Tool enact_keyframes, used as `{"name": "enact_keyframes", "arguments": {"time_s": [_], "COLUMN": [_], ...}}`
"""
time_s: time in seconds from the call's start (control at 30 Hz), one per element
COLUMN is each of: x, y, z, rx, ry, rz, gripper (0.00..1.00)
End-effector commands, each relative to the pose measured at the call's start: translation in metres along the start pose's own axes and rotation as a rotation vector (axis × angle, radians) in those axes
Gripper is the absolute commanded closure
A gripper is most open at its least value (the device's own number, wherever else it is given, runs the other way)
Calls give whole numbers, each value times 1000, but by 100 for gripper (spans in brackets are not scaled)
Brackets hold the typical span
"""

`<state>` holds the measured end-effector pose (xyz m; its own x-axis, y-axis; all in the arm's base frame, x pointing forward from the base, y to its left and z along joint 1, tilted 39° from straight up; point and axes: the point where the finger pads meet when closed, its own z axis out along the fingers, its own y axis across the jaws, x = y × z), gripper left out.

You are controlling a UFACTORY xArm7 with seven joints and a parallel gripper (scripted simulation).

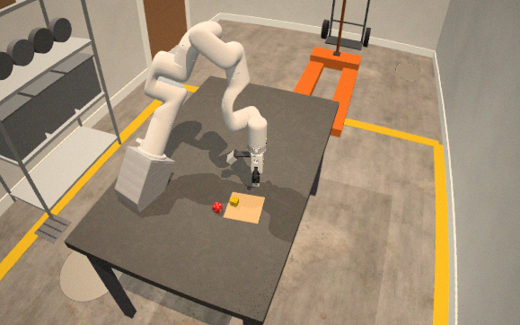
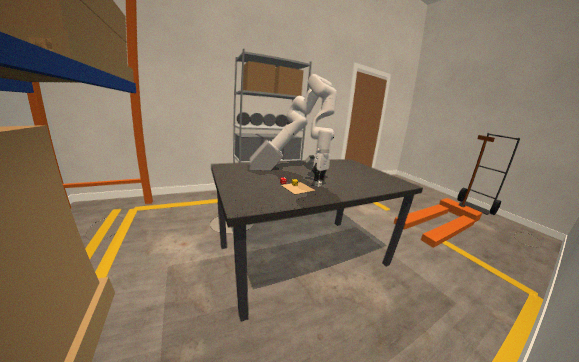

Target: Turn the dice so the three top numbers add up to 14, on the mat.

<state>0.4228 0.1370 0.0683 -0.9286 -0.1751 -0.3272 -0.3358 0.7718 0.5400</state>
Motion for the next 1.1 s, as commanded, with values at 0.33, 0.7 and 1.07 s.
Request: {"name": "enact_keyframes", "arguments": {"time_s": [0.33, 0.7, 1.07], "x": [-1, -1, -1], "y": [-1, -1, -1], "z": [6, 24, 33], "rx": [2, 2, 2], "ry": [-3, -2, -2], "rz": [1, 1, 1], "gripper": [53, 53, 53]}}
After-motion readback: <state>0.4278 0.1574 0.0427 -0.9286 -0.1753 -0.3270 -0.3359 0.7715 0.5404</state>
